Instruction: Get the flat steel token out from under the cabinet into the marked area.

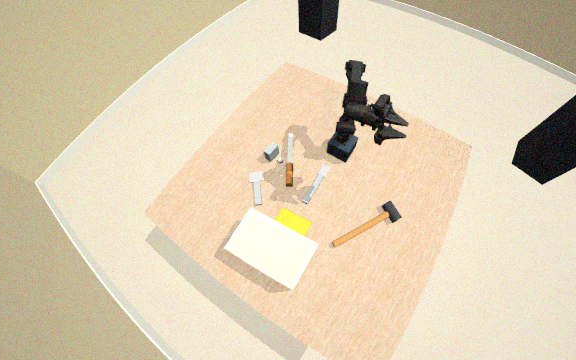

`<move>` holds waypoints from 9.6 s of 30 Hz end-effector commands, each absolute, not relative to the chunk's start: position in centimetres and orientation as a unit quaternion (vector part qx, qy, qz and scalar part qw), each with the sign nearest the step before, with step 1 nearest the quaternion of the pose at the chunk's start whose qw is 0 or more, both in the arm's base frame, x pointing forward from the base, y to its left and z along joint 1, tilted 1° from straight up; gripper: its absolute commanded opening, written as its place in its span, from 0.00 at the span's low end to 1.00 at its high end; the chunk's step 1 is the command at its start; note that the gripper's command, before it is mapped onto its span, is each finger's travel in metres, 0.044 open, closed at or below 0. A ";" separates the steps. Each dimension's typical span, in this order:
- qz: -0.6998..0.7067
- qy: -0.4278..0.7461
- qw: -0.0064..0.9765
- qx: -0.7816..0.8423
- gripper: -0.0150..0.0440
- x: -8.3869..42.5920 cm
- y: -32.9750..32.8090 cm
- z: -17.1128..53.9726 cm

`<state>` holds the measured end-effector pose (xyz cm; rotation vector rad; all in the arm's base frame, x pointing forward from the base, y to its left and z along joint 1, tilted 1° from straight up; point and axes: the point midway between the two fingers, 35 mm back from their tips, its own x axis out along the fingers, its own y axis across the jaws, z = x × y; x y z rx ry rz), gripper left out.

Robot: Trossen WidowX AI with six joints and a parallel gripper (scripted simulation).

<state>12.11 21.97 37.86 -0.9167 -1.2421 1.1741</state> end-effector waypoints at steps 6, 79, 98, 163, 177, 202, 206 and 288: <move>0.536 -0.420 0.648 -0.342 0.71 15.8 22.1 37.0; 0.145 0.380 0.834 0.373 0.71 36.3 10.4 19.8; -0.098 0.441 0.712 0.537 0.71 37.2 4.9 14.4; -0.664 0.239 0.245 0.665 0.71 31.0 -7.9 0.2; -0.664 0.239 0.245 0.665 0.71 31.1 -8.0 -1.5; -0.664 0.239 0.245 0.664 0.71 31.0 -8.0 -4.9; -0.661 0.239 0.246 0.668 0.67 31.3 -8.0 -4.6; -0.665 0.240 0.244 0.664 0.25 28.0 -6.1 8.4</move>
